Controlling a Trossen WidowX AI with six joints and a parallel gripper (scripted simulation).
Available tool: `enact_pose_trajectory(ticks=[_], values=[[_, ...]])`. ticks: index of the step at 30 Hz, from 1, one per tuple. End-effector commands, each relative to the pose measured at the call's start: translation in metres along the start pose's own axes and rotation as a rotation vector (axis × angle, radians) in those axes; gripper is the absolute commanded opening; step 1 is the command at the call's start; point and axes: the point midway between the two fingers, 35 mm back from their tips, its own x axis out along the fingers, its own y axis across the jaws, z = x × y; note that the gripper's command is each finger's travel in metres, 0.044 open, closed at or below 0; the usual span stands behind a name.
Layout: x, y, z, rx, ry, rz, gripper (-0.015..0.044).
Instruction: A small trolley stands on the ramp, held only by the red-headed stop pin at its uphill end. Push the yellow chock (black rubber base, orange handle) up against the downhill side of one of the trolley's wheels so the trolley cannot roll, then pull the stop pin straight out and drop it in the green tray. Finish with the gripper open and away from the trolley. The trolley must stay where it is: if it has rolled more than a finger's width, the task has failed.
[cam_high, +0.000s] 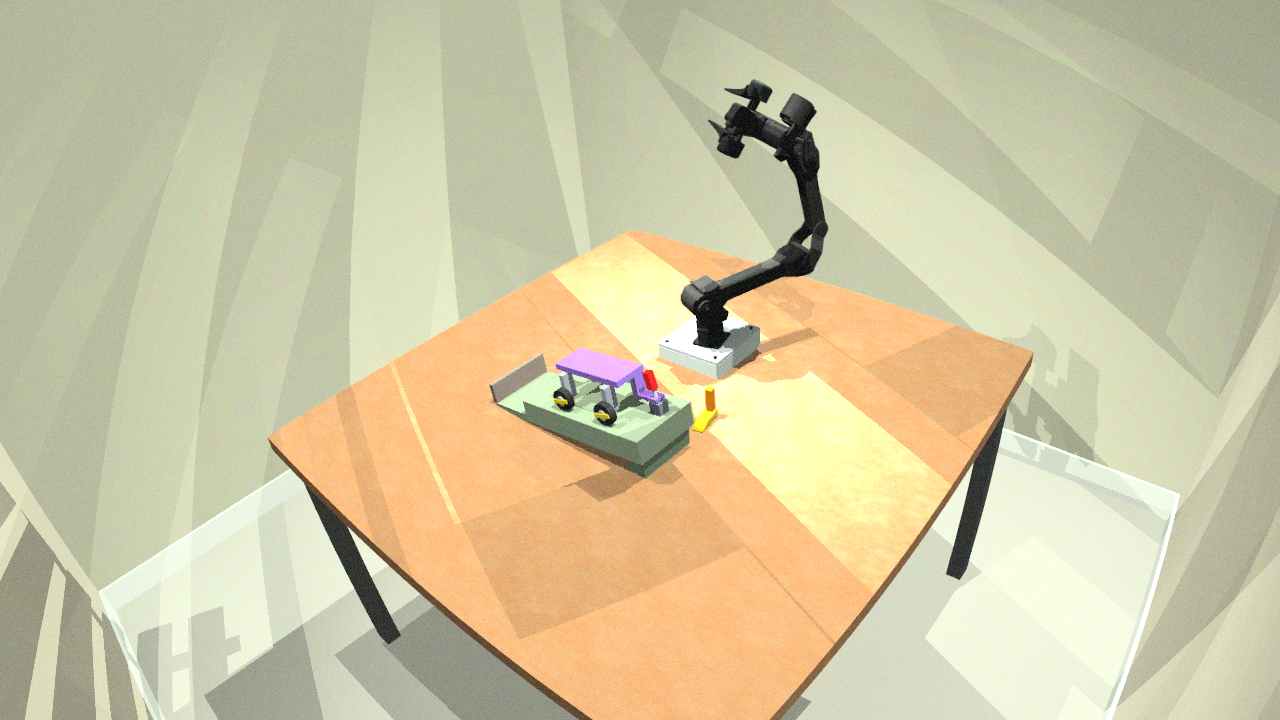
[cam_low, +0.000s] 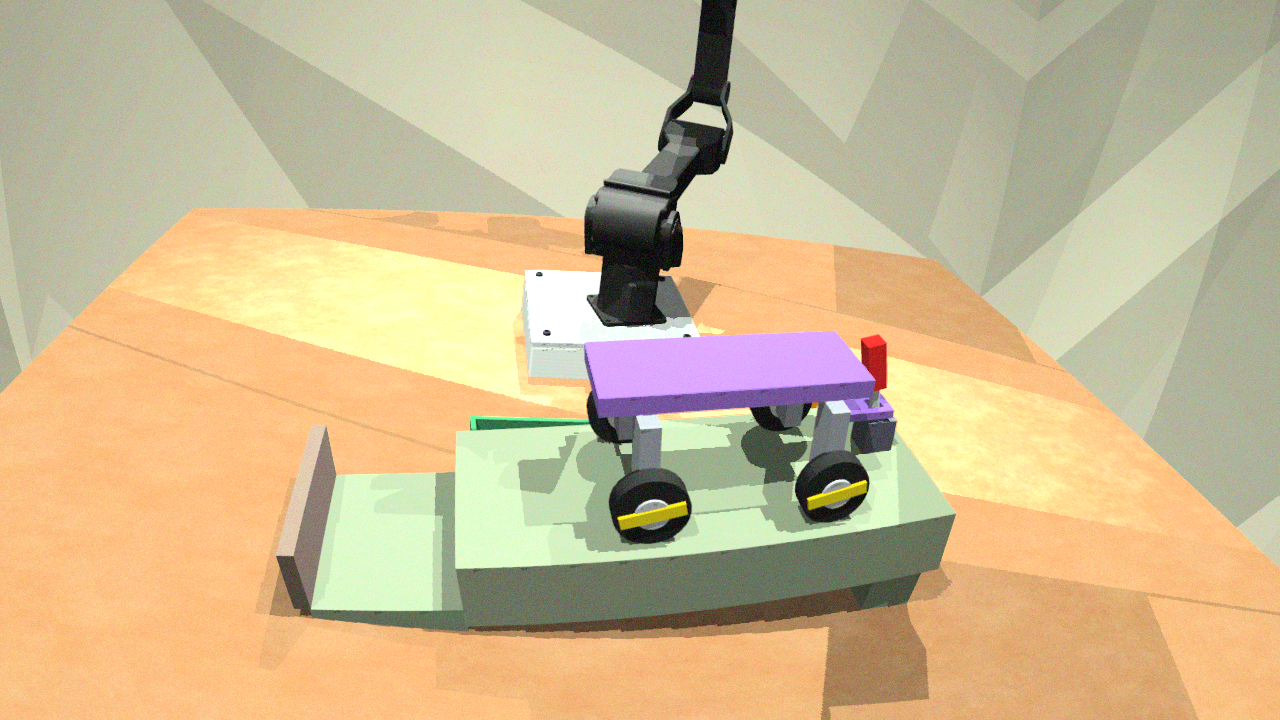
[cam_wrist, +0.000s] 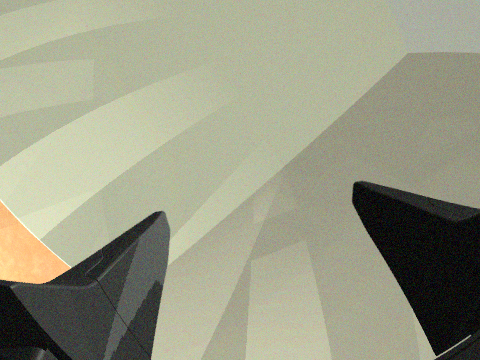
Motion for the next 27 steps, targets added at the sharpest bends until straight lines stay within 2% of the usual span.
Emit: enact_pose_trajectory(ticks=[1,8,18,27], values=[[0.001,0.000,0.001,0.008,-0.007,0.000,0.0374],[0.029,0.026,0.066,0.214,-0.201,0.116,0.0190],[0.042,0.080,0.162,0.516,-0.385,0.415,0.0190],[0.023,0.150,0.238,0.711,-0.418,0.789,0.0190]])
